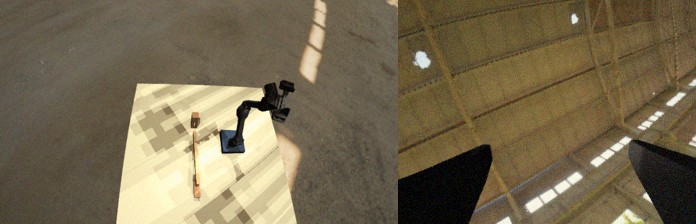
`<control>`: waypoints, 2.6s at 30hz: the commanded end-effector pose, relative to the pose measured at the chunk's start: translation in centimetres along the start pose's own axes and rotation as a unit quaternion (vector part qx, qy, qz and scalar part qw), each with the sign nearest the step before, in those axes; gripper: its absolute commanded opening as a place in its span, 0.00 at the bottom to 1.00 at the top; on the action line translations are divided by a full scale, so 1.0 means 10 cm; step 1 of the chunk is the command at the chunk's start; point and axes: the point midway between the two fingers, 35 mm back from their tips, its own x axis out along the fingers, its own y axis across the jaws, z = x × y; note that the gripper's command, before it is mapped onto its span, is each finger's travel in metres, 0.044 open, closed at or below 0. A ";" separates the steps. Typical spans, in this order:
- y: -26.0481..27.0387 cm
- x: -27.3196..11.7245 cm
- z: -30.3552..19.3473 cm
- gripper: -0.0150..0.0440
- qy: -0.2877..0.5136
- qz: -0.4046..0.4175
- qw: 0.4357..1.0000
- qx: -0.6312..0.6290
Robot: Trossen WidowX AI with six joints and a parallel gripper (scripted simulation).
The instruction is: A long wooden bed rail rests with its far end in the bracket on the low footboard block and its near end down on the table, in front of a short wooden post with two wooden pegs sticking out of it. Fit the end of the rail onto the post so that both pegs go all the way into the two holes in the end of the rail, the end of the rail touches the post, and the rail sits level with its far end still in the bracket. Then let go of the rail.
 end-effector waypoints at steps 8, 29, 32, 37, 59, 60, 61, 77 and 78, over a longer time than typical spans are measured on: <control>-0.59 0.08 -0.15 1.00 0.008 -0.056 0.988 -0.146; -3.00 -0.27 0.71 1.00 0.128 -0.337 0.683 -0.635; -3.32 -0.46 1.03 1.00 0.158 -0.385 0.609 -0.675; -3.74 -0.85 1.61 1.00 0.212 -0.460 0.486 -0.712; -4.01 -3.90 3.67 1.00 0.584 -0.645 0.069 -0.488; -3.97 -4.05 3.70 1.00 0.601 -0.644 0.065 -0.468; -3.92 -4.22 3.72 1.00 0.619 -0.643 0.062 -0.447; -3.21 -5.90 3.44 1.00 0.785 -0.563 0.143 -0.216; -3.21 -5.90 3.44 1.00 0.785 -0.563 0.143 -0.216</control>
